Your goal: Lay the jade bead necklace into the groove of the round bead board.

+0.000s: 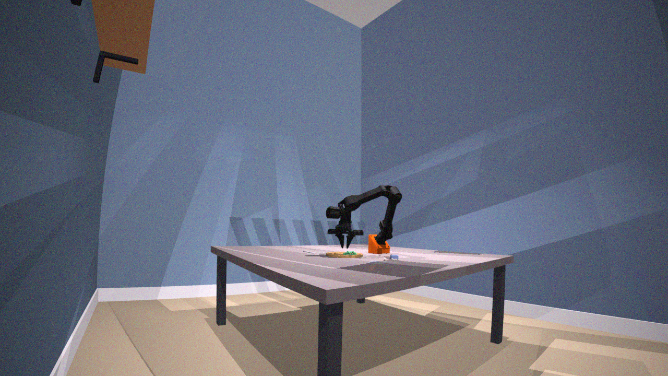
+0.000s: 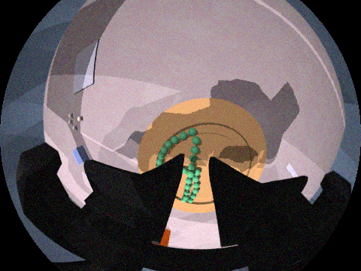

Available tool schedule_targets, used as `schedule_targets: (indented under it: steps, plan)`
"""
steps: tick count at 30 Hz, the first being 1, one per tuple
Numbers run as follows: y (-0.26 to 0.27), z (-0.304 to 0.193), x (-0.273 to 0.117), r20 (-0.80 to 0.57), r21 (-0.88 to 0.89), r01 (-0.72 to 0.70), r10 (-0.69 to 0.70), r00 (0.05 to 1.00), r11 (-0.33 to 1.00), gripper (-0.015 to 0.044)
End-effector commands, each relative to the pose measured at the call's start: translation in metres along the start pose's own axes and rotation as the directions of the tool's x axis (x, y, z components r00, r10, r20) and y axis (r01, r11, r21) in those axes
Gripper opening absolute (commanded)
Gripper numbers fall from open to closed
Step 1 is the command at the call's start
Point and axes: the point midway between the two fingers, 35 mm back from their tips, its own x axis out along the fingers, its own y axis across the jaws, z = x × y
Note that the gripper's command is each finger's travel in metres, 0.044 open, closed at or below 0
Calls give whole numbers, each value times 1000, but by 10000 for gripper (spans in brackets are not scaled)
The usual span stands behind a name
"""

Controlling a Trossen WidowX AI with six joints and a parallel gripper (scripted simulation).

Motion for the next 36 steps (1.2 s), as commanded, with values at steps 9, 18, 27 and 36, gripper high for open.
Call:
schedule_targets:
  steps: [9,18,27,36]
  plan:
    - [0,0,13,1,3,-1,1,1000,1000,120]
    - [1,-1,28,-1,8,-4,4,1000,1000,120]
    - [0,0,28,-1,0,0,0,1000,1000,0]
    - [0,0,28,-1,0,0,0,1000,1000,0]
